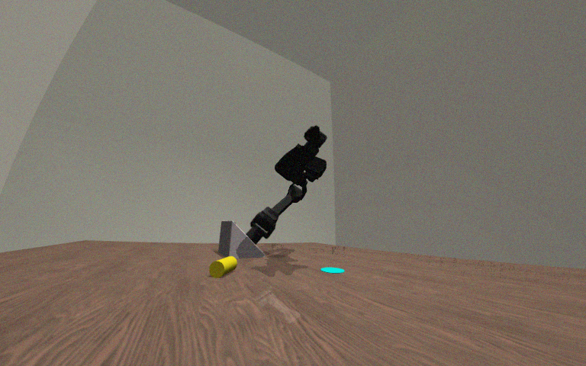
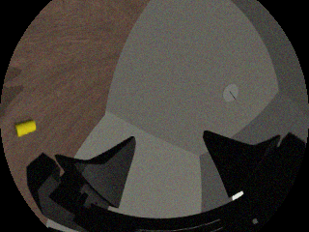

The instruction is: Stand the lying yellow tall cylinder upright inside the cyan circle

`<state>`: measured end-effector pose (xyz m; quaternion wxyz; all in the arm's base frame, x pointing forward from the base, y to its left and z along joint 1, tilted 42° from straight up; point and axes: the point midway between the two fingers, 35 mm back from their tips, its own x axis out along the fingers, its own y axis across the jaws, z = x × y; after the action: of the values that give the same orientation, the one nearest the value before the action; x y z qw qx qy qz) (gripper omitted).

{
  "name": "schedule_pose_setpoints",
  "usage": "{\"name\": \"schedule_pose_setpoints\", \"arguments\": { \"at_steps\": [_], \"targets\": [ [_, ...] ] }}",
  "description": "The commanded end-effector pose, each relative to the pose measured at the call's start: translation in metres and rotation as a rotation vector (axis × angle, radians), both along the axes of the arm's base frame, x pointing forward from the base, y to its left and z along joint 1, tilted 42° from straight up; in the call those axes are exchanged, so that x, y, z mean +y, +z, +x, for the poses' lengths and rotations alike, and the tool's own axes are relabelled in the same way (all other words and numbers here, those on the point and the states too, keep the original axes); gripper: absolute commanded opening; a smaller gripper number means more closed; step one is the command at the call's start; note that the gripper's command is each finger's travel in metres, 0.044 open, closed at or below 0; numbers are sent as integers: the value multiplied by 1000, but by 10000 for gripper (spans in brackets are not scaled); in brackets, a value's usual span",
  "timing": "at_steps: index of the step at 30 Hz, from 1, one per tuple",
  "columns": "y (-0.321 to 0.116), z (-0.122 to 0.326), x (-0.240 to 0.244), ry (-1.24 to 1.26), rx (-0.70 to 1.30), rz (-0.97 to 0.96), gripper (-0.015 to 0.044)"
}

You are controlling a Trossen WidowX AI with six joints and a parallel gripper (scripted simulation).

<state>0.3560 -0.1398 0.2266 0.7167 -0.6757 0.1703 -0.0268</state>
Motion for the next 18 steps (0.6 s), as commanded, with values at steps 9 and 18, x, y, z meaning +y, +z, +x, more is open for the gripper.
{"name": "schedule_pose_setpoints", "arguments": {
  "at_steps": [9, 18],
  "targets": [
    [-74, 20, -25, -108, 292, 465, 309],
    [-155, 10, -38, -389, 626, 1025, 309]
  ]
}}
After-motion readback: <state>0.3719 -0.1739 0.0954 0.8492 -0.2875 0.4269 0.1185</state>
